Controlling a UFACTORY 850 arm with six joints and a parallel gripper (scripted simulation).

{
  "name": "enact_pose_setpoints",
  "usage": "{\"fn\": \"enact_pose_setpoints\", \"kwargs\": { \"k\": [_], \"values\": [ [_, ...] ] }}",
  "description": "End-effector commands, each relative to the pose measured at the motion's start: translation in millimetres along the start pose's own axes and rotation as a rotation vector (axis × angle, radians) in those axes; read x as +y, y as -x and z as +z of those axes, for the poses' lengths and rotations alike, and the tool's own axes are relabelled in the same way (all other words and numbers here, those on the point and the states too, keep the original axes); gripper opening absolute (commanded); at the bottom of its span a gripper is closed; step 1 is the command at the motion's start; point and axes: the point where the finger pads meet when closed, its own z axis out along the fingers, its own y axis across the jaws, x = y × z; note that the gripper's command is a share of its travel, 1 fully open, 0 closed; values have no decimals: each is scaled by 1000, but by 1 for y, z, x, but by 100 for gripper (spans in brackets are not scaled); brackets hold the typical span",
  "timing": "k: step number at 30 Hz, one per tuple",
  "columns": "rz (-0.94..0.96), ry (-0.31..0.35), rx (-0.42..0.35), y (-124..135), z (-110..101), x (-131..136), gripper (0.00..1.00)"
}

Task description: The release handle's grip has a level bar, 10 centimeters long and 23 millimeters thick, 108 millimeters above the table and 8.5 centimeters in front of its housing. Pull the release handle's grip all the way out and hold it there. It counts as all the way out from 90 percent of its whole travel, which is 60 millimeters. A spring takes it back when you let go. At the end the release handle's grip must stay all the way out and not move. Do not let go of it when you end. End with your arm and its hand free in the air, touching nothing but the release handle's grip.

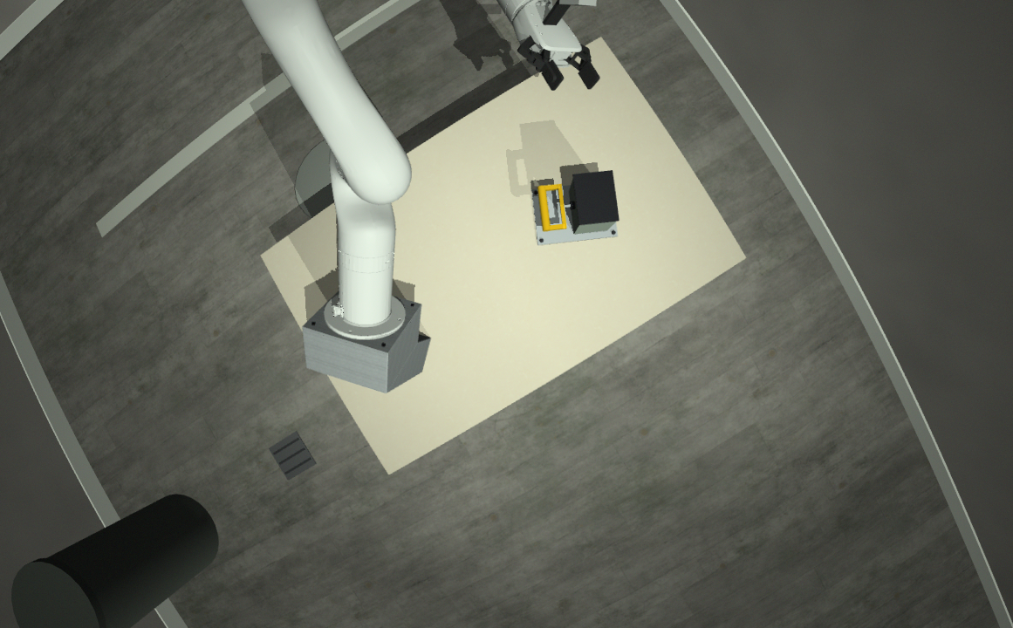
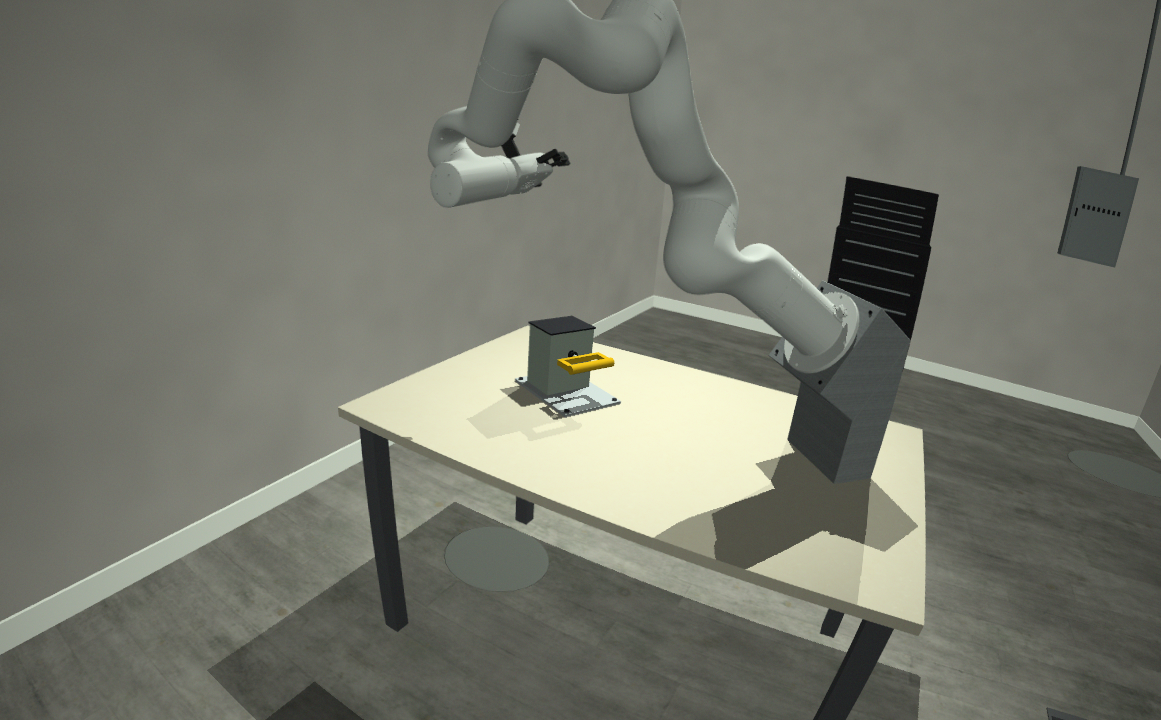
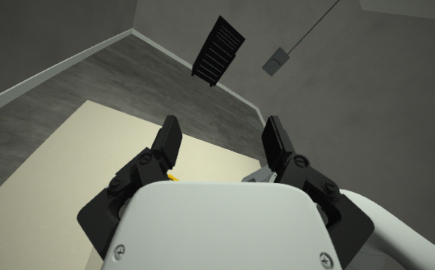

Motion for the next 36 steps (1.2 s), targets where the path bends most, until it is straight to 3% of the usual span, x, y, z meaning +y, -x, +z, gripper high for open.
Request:
{"fn": "enact_pose_setpoints", "kwargs": {
  "k": [1,9,10,12,13,16,17,19,20,23,24,26,27,30,31,36],
  "values": [
    [68,-23,-178,36,9,-13,100],
    [145,-47,-353,73,15,-29,100],
    [166,-53,-405,85,17,-33,100],
    [175,-56,-424,89,18,-34,100],
    [200,-63,-479,101,20,-39,100],
    [207,-66,-492,104,20,-41,100],
    [233,-73,-557,118,23,-46,100],
    [233,-73,-557,118,23,-46,100],
    [264,-83,-618,131,25,-52,100],
    [264,-83,-618,131,25,-52,100],
    [285,-89,-676,144,27,-56,100],
    [285,-89,-676,144,27,-56,100],
    [312,-98,-729,155,29,-62,100],
    [312,-98,-729,155,29,-62,100],
    [333,-104,-780,166,31,-66,100],
    [354,-110,-829,177,32,-70,100]
  ]
}}
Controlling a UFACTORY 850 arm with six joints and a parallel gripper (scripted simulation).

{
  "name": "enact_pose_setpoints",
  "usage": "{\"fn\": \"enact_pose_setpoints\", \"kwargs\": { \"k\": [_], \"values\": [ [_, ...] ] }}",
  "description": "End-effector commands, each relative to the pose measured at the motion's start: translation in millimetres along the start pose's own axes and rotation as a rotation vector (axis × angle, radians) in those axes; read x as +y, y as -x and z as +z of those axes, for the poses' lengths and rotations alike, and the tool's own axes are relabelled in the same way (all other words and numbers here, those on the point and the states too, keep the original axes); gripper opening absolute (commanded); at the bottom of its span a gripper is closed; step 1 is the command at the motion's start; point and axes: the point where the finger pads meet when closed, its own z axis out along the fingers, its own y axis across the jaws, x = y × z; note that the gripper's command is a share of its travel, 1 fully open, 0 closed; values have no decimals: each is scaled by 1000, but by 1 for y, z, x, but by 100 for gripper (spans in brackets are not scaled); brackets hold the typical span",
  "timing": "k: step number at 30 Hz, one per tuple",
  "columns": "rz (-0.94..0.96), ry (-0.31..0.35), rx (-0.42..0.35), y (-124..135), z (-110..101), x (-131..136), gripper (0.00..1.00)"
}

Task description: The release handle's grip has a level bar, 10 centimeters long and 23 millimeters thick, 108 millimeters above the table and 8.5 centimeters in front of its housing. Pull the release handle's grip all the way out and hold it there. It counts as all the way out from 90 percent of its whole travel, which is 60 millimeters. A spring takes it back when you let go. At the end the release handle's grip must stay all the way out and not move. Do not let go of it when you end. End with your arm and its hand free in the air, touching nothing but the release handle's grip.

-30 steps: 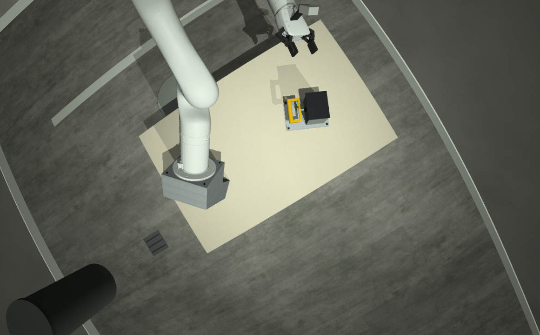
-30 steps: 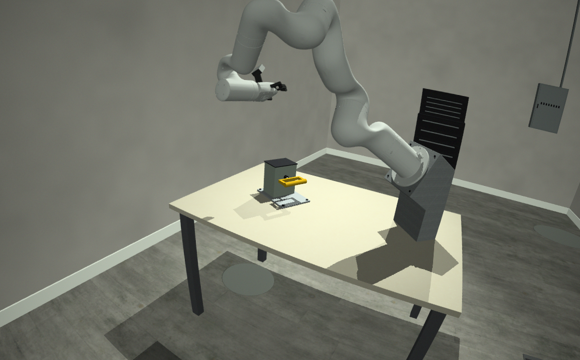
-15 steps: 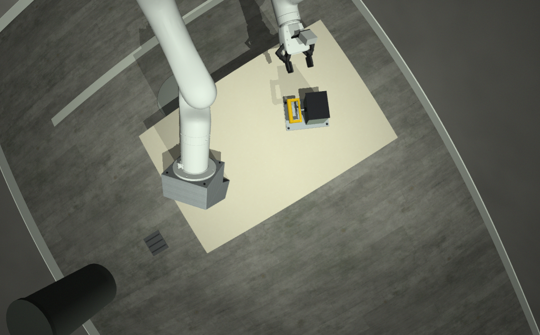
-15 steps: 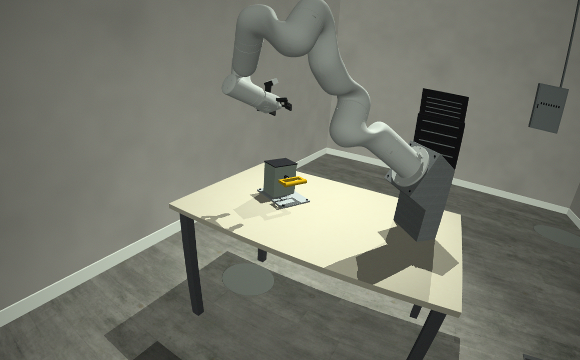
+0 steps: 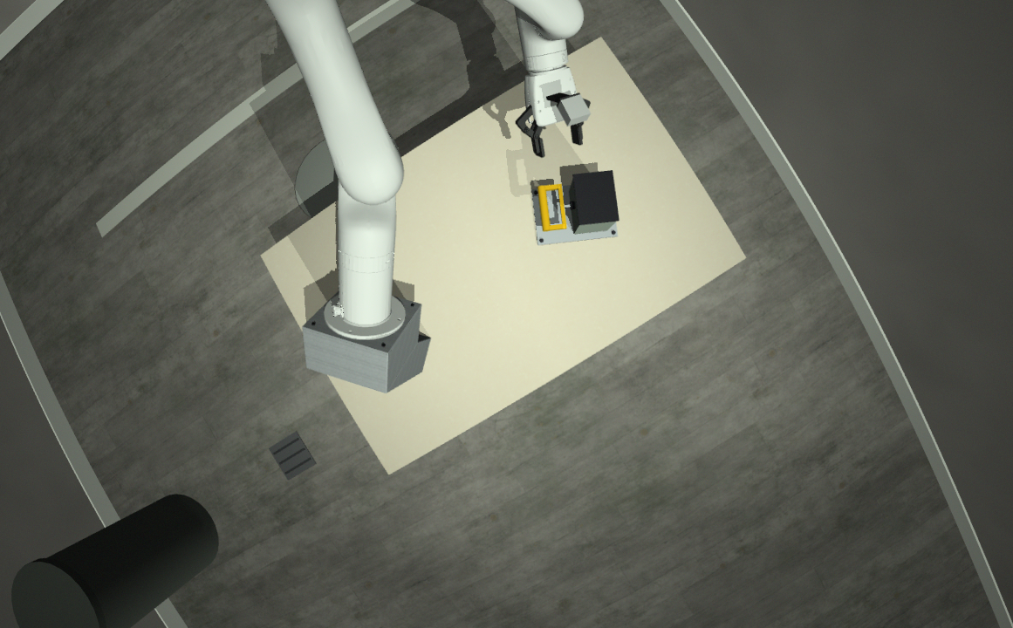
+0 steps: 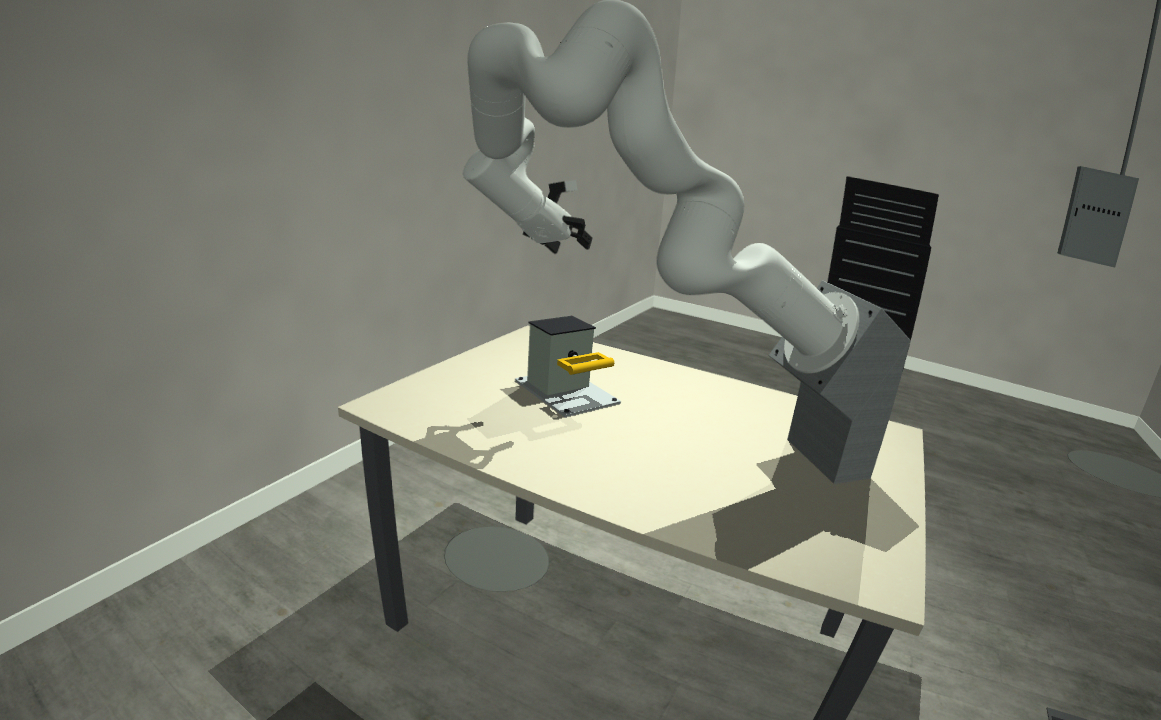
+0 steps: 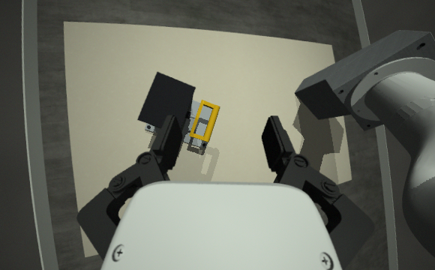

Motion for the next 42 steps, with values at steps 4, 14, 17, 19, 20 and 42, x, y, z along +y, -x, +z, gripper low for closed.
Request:
{"fn": "enact_pose_setpoints", "kwargs": {
  "k": [4,14,17,19,20,42],
  "values": [
    [42,-15,-133,17,21,-1,100],
    [97,-30,-257,35,43,-3,100],
    [113,-35,-294,41,50,-3,100],
    [129,-38,-332,47,56,-3,100],
    [129,-38,-332,47,56,-3,100],
    [245,-71,-590,84,103,-6,100]
  ]
}}
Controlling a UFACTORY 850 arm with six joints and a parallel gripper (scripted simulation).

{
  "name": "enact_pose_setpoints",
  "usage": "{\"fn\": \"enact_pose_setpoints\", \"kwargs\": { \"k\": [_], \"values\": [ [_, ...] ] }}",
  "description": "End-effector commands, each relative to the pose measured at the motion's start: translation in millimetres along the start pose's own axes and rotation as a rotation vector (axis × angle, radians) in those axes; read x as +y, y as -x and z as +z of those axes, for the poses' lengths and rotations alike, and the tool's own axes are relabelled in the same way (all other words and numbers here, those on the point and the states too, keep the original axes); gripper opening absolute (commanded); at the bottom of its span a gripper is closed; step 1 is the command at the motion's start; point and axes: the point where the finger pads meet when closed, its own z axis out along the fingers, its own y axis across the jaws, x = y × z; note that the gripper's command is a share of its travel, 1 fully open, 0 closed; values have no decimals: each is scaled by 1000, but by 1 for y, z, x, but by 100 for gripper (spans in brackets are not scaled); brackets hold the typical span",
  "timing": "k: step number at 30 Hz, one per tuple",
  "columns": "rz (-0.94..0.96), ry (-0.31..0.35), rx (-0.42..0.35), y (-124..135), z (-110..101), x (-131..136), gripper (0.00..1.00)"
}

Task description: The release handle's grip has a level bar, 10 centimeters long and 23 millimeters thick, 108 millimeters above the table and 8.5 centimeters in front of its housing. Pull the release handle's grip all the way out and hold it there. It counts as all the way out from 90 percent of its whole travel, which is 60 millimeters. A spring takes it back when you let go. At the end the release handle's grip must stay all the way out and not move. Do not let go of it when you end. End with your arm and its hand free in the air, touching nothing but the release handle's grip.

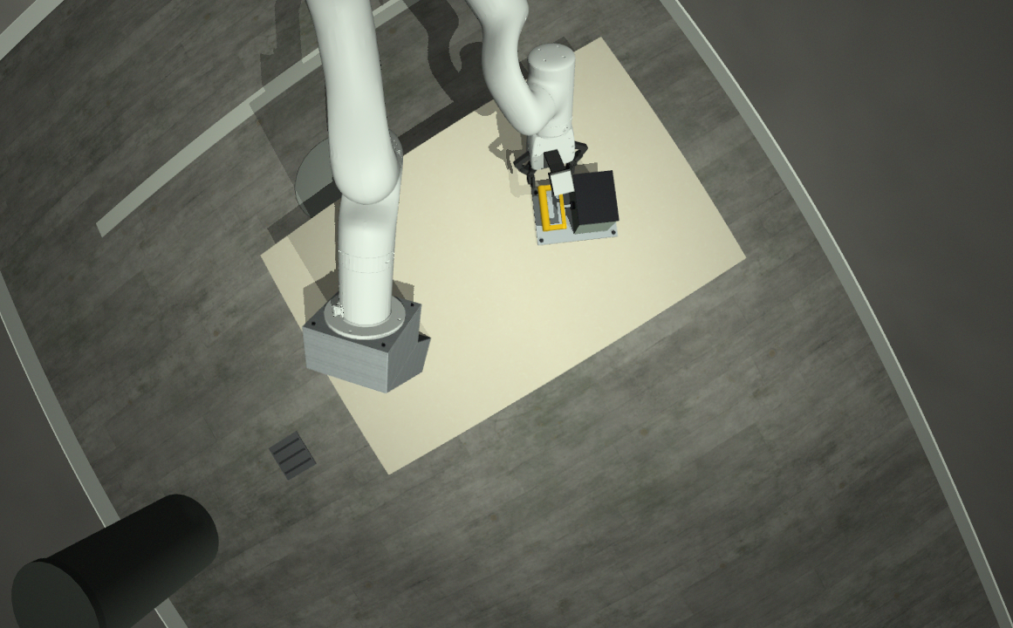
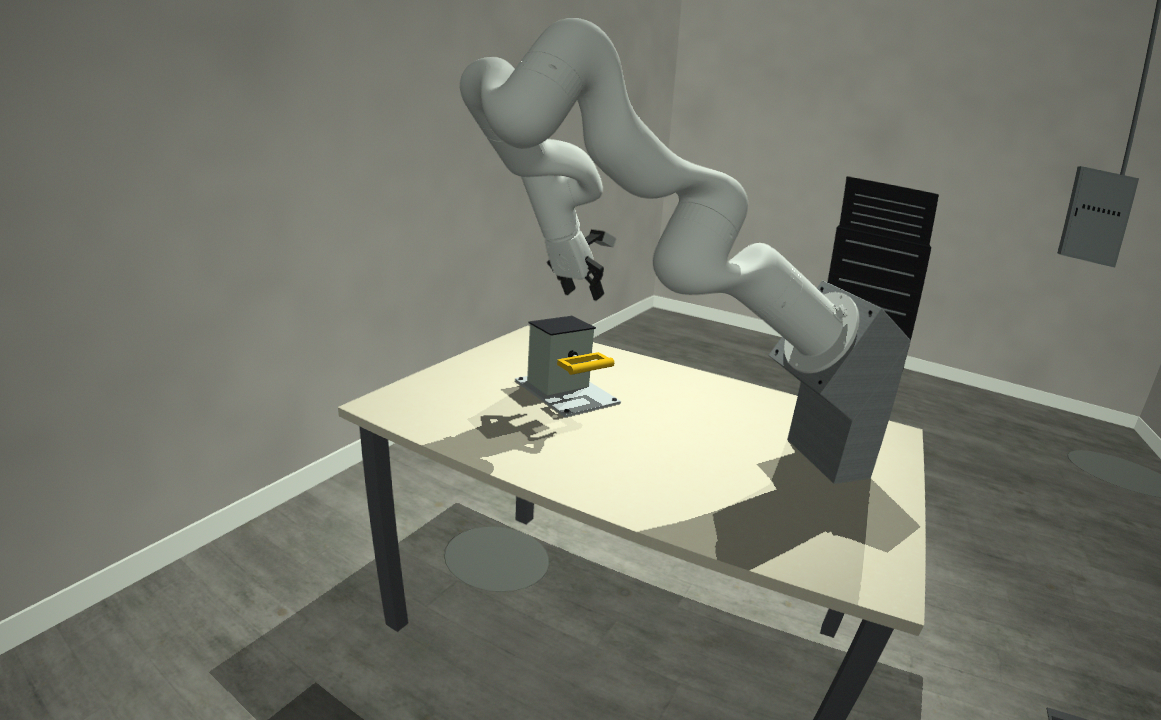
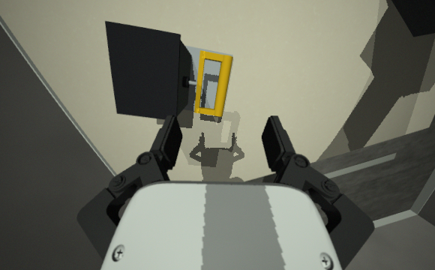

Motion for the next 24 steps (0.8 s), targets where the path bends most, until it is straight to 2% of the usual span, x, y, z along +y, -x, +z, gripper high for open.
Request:
{"fn": "enact_pose_setpoints", "kwargs": {
  "k": [1,3,6,8,18,21,24],
  "values": [
    [26,-12,-93,3,18,2,100],
    [39,-16,-122,4,24,3,100],
    [39,-16,-122,4,24,3,100],
    [63,-29,-174,6,36,3,100],
    [120,-43,-303,10,67,6,100],
    [148,-47,-369,13,82,8,100],
    [155,-49,-387,14,86,9,100]
  ]
}}
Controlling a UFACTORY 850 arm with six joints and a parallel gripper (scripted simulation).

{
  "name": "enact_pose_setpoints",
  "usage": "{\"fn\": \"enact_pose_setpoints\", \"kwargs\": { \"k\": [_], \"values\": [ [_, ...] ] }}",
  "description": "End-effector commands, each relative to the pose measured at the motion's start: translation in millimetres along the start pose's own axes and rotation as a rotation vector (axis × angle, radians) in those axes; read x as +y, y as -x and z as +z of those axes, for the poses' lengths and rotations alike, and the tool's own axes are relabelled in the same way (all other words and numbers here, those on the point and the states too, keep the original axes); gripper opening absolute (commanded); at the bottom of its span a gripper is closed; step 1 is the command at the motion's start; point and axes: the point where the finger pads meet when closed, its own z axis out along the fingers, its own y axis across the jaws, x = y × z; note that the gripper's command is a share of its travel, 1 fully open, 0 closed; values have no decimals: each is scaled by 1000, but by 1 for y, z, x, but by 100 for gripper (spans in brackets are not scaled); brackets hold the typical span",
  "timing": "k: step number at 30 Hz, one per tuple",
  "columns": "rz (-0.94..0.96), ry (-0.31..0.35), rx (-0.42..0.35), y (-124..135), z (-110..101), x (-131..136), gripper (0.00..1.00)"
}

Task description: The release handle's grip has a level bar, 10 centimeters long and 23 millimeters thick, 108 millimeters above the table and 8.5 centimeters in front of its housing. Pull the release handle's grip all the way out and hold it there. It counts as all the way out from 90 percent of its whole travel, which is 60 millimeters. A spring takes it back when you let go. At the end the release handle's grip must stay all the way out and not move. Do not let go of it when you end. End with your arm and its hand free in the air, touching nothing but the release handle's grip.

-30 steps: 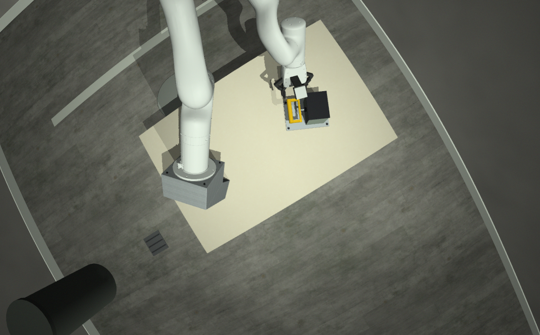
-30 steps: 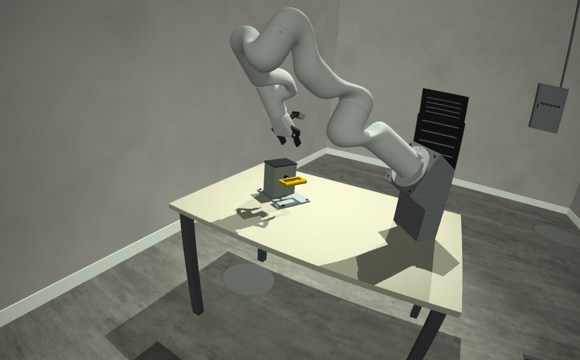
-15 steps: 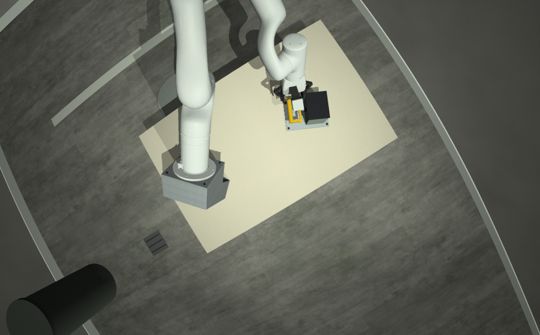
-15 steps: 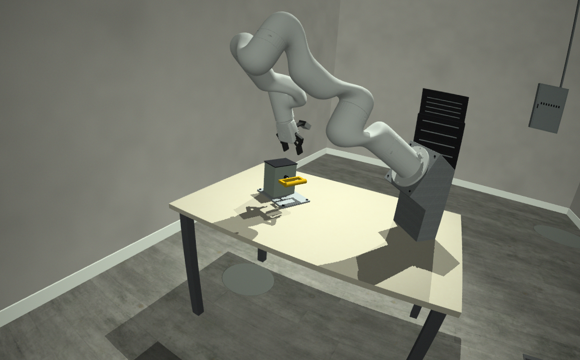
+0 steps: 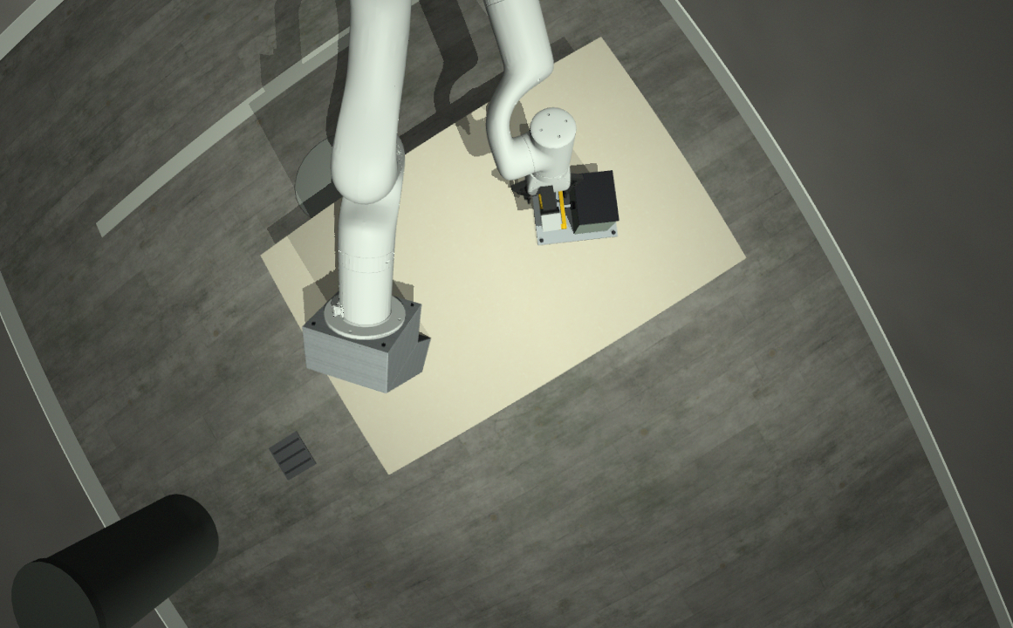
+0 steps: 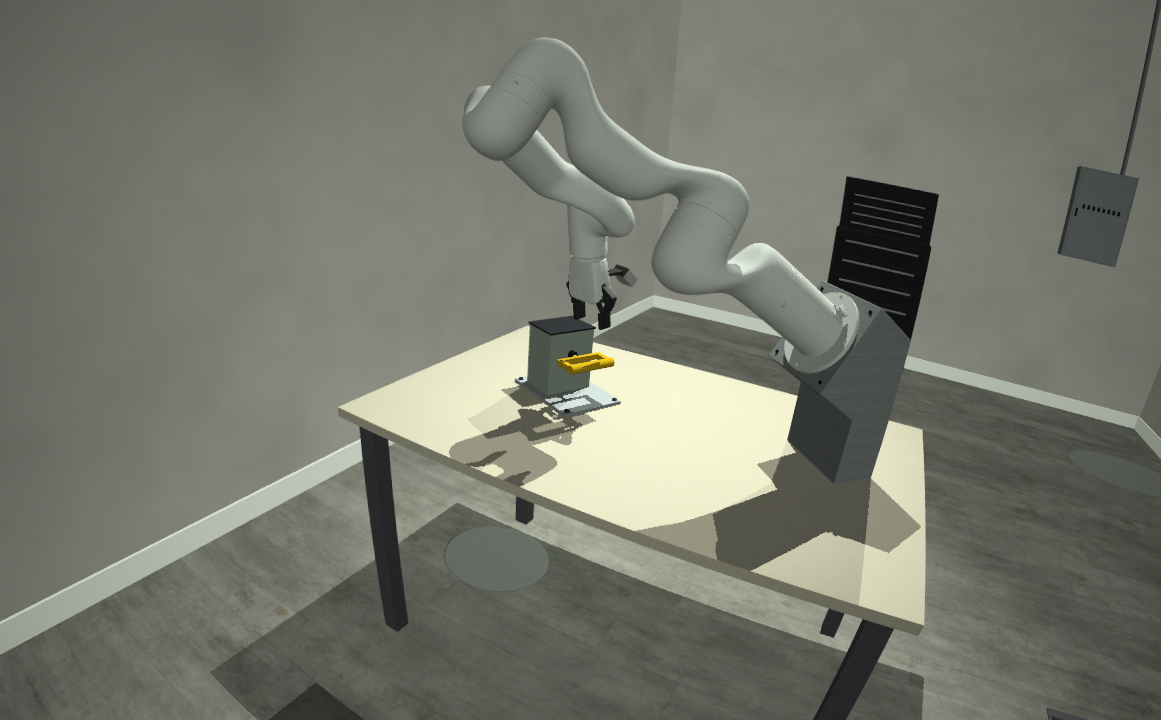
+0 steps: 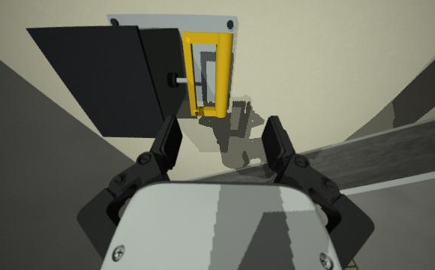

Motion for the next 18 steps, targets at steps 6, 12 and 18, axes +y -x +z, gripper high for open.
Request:
{"fn": "enact_pose_setpoints", "kwargs": {
  "k": [6,12,18],
  "values": [
    [43,-25,-132,-4,28,3,100],
    [46,-27,-138,-5,30,3,100],
    [46,-27,-138,-5,30,3,0]
  ]
}}
